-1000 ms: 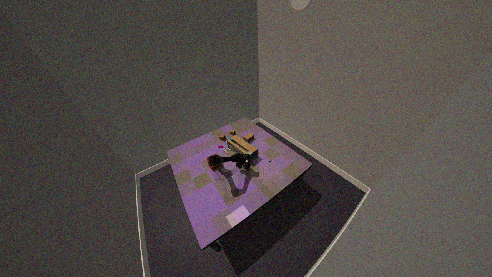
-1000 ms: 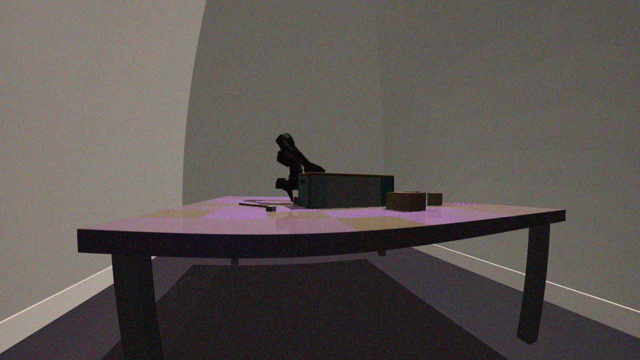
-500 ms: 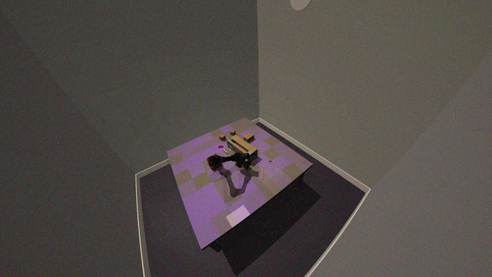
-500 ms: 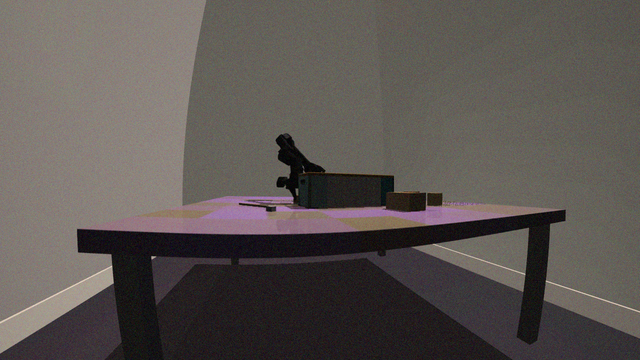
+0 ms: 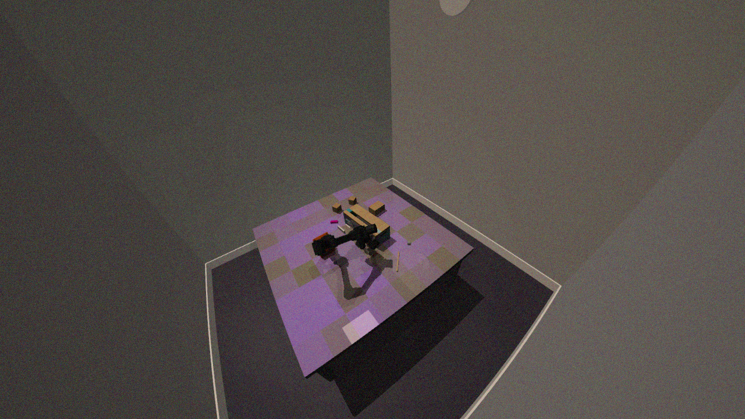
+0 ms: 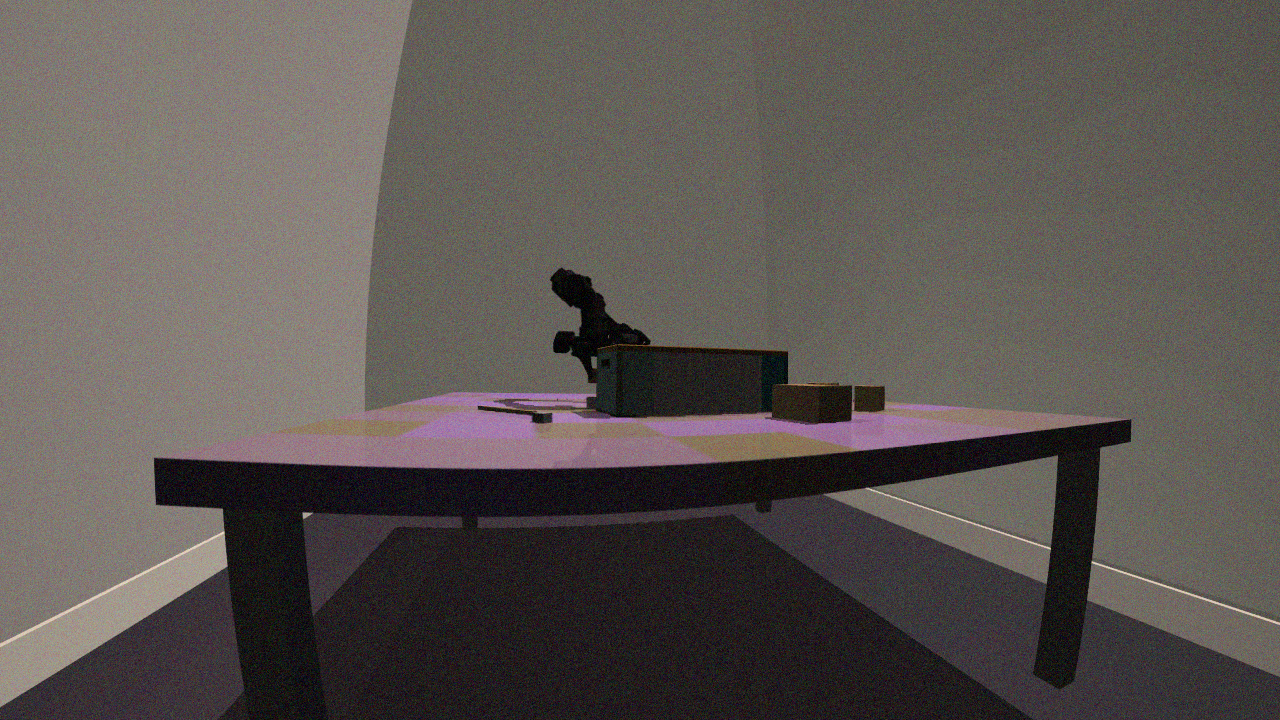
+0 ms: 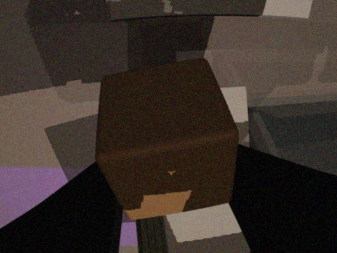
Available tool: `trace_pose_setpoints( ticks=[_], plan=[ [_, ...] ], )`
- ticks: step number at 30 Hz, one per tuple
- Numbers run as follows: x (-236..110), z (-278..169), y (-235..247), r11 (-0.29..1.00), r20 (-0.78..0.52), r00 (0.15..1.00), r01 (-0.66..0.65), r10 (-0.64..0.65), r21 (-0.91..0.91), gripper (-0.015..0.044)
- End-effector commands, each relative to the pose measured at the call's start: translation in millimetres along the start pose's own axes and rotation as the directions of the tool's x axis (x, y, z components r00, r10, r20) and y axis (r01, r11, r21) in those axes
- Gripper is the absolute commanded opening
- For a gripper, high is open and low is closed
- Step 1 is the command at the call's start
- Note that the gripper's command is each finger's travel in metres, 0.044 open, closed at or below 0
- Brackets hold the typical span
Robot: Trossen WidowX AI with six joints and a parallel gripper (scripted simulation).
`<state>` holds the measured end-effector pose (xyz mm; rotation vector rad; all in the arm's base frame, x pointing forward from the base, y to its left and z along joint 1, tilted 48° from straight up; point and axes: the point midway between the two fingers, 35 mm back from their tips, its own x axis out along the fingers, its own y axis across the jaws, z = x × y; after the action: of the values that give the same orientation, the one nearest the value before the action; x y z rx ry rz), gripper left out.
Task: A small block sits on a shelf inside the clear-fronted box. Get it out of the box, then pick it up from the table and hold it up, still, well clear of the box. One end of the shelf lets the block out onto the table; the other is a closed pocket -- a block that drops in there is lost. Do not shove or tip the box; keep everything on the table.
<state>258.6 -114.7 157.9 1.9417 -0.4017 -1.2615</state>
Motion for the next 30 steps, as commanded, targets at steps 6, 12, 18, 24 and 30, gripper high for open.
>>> trace_pose_setpoints(
  ticks=[6,12,18,24,30],
  plan=[
    [-7,-3,-6,0.964,0.015,1.000,0.011,-0.007,-0.267,0.0000],
    [-10,-4,-14,0.860,0.034,0.999,0.032,-0.017,-0.509,0.0000],
    [-13,-4,-21,0.696,0.053,0.998,0.054,-0.023,-0.716,0.0000],
    [-17,-4,-27,0.482,0.071,0.997,0.074,-0.025,-0.873,0.0000],
    [-21,-4,-33,0.232,0.088,0.996,0.091,-0.024,-0.968,0.0000]
  ],
)
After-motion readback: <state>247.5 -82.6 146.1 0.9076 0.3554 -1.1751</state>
